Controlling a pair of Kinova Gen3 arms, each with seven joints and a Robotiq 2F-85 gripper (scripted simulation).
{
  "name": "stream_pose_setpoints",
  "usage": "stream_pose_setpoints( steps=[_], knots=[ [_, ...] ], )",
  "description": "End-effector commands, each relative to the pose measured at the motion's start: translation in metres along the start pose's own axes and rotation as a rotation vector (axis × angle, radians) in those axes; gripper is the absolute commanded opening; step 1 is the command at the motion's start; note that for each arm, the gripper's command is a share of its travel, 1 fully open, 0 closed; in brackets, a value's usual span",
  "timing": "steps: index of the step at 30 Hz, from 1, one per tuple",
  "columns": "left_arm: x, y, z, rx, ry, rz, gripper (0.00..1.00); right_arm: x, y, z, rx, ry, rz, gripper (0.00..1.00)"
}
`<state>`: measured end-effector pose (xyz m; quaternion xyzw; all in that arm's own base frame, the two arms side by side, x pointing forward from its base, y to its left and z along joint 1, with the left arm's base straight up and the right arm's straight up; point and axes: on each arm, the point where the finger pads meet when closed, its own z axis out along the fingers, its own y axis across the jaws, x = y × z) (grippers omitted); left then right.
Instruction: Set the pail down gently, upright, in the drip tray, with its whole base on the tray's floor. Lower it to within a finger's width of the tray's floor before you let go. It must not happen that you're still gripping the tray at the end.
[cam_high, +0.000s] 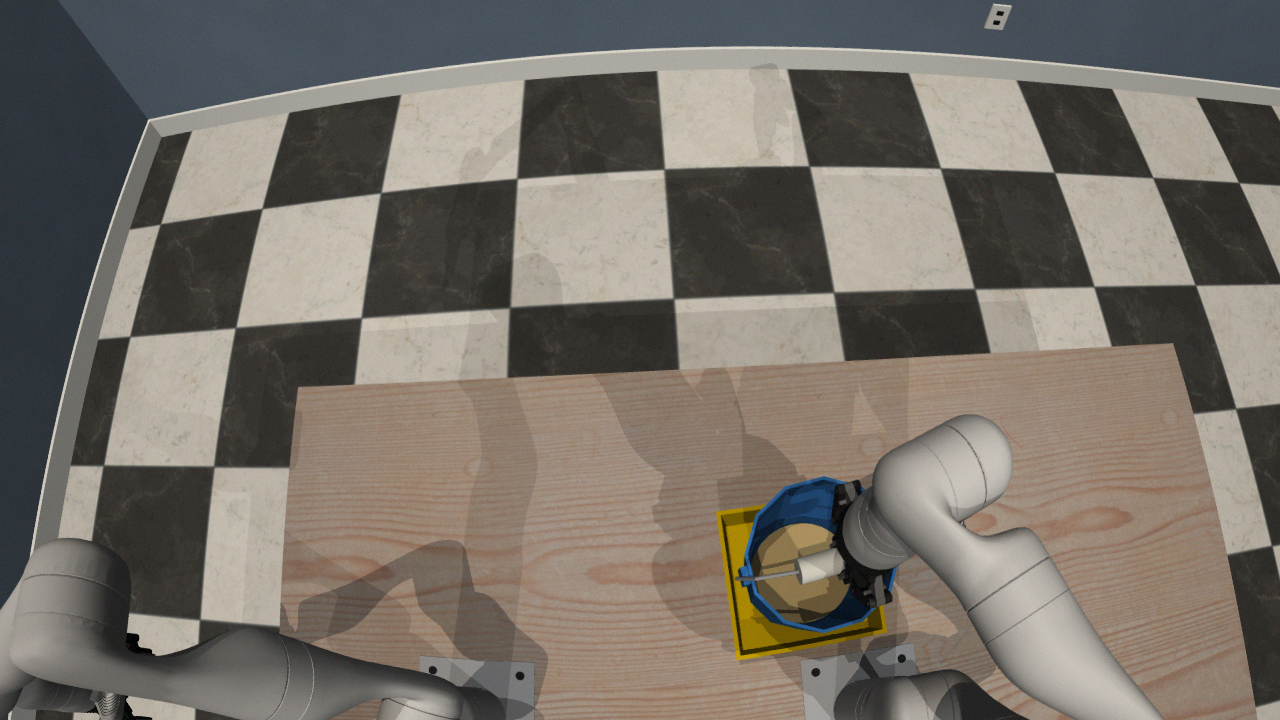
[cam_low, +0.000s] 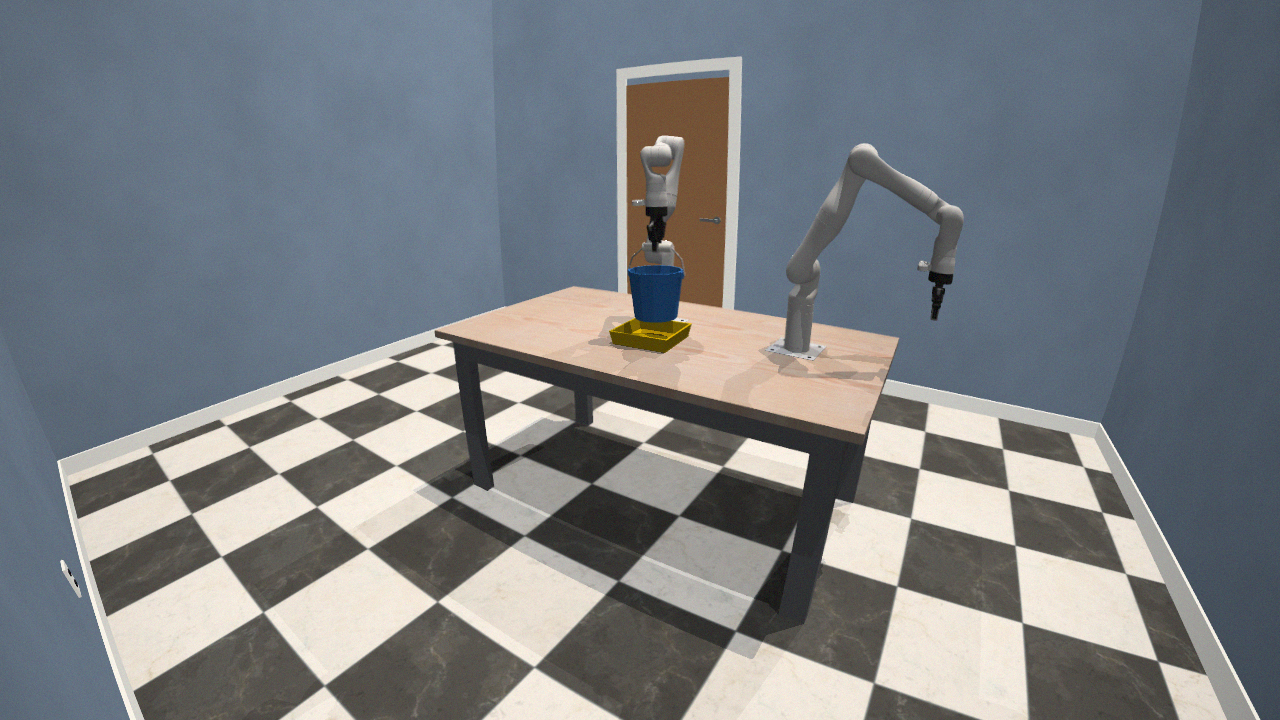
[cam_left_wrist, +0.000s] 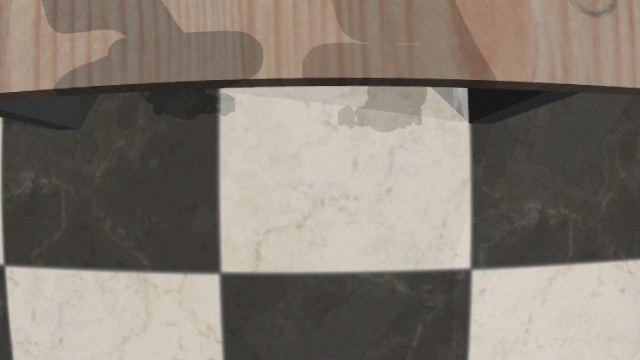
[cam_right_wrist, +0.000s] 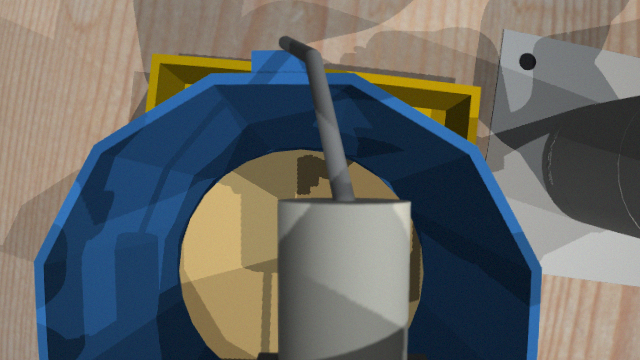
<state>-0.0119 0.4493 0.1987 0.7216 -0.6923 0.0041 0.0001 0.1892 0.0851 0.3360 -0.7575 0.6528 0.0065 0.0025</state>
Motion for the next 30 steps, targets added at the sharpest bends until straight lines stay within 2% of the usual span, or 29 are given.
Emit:
stream_pose_setpoints(
  steps=[1, 30],
  knots=[
    [-0.0006, 0.0038, -0.0013, -0.005, -0.006, 0.007, 1.000, 0.0042, 0.0009, -0.0021, 0.004, 0.009, -0.004, 0.099],
    [-0.0006, 0.0038, -0.0013, -0.005, -0.006, 0.007, 1.000, 0.0050, 0.0000, 0.0025, 0.006, 0.009, -0.004, 0.099]
  ],
)
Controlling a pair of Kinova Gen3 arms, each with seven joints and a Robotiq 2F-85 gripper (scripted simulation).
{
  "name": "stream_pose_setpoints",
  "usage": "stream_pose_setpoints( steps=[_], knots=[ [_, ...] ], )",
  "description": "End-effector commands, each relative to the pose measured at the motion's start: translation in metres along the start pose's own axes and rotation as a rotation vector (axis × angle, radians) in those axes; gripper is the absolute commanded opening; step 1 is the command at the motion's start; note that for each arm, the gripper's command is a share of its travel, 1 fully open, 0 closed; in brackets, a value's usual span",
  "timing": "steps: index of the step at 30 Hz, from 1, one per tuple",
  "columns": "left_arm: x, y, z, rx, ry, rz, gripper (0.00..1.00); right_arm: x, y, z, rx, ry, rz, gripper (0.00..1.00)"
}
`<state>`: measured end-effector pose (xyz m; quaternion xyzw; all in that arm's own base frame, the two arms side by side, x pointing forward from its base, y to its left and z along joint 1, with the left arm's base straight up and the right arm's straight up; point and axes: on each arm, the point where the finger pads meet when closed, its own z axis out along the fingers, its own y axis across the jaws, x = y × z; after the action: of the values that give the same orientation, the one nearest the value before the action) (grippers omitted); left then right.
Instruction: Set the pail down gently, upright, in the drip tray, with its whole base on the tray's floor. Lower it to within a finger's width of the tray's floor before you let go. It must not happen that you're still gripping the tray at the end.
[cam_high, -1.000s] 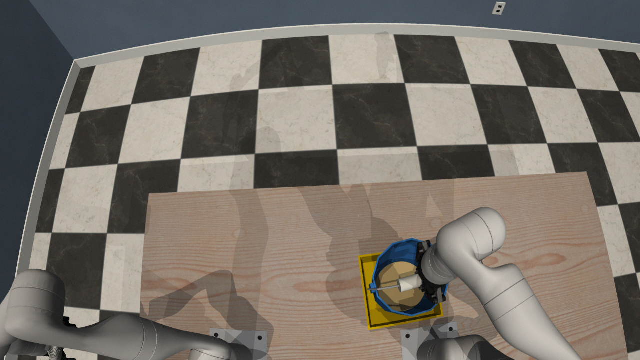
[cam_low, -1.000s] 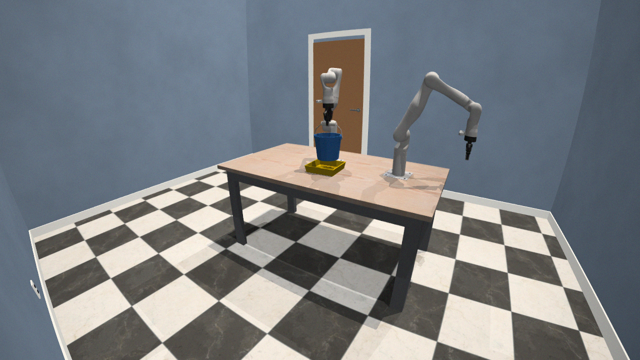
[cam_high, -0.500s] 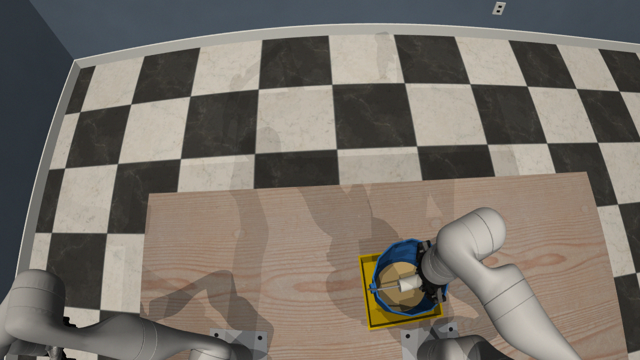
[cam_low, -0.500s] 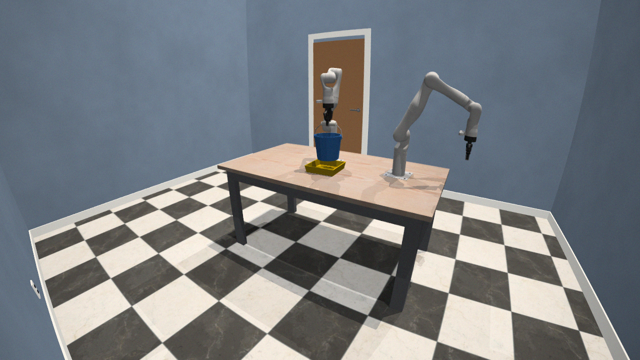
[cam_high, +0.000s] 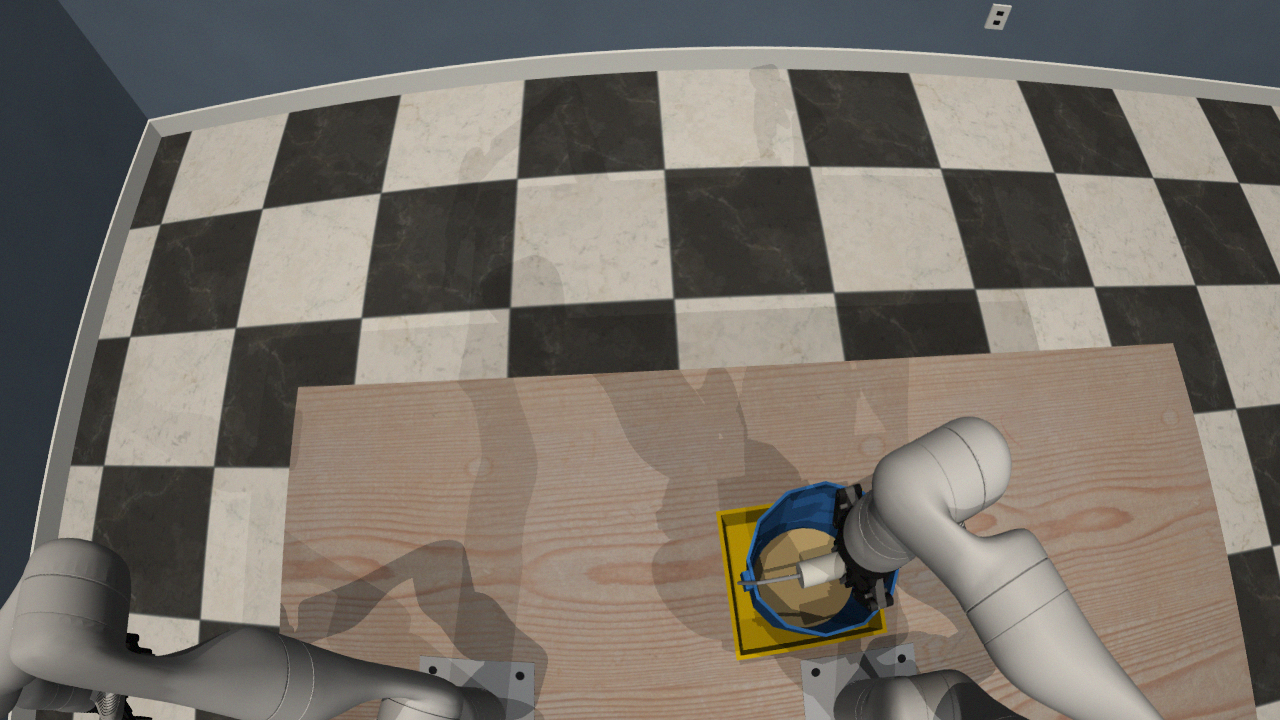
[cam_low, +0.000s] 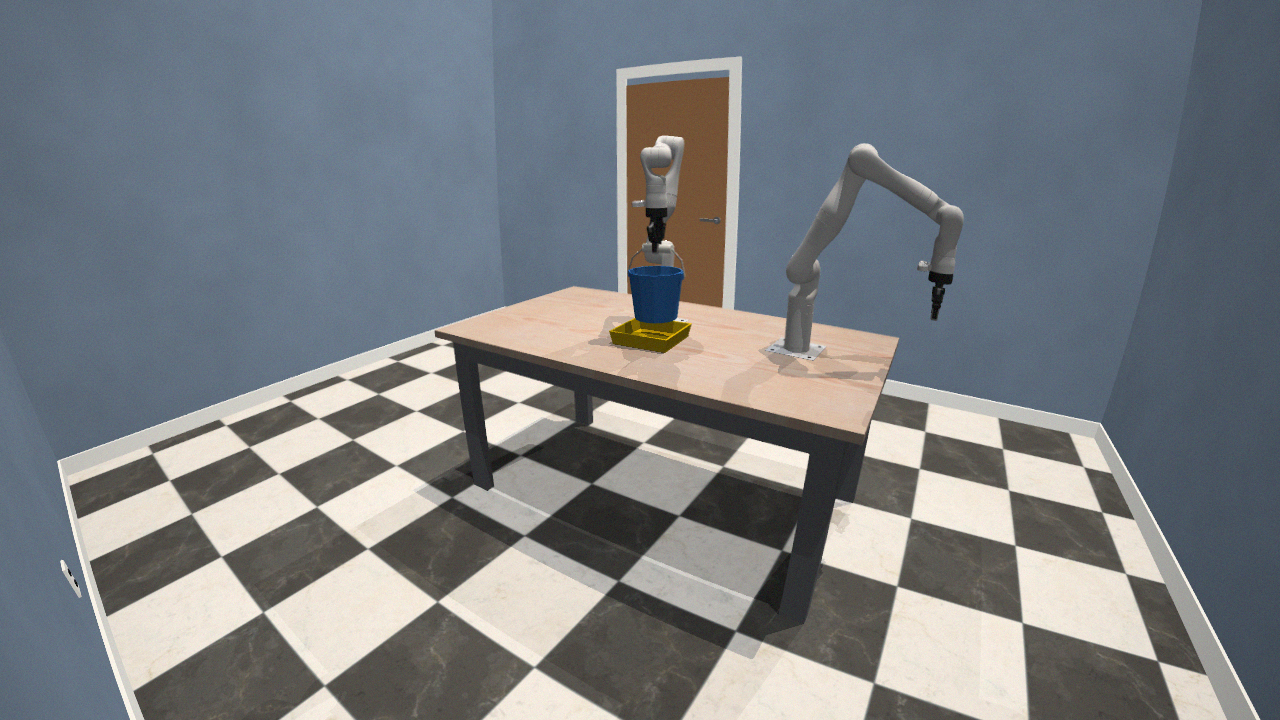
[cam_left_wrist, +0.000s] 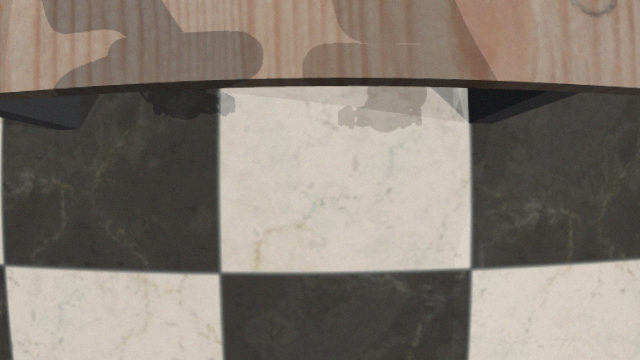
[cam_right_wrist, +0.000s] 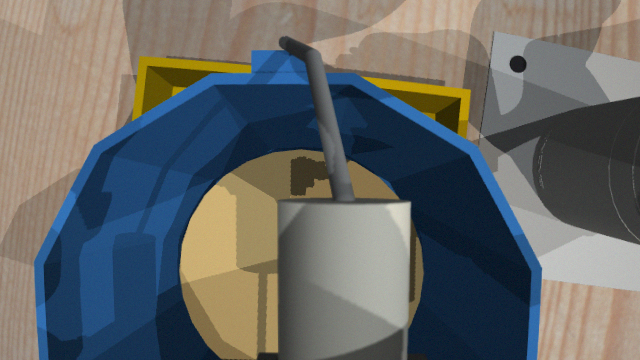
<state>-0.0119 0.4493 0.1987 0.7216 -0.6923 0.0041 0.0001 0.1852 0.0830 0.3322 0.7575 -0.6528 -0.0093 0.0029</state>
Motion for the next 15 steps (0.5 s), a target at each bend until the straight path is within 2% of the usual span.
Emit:
stream_pose_setpoints(
  steps=[1, 15],
  knots=[
    [-0.001, 0.004, -0.001, -0.005, -0.006, 0.007, 1.000, 0.004, -0.005, -0.001, 0.021, 0.006, -0.004, 0.099],
    [-0.001, 0.004, -0.001, -0.005, -0.006, 0.007, 1.000, 0.006, -0.006, 0.011, 0.020, 0.006, -0.003, 0.099]
  ],
)
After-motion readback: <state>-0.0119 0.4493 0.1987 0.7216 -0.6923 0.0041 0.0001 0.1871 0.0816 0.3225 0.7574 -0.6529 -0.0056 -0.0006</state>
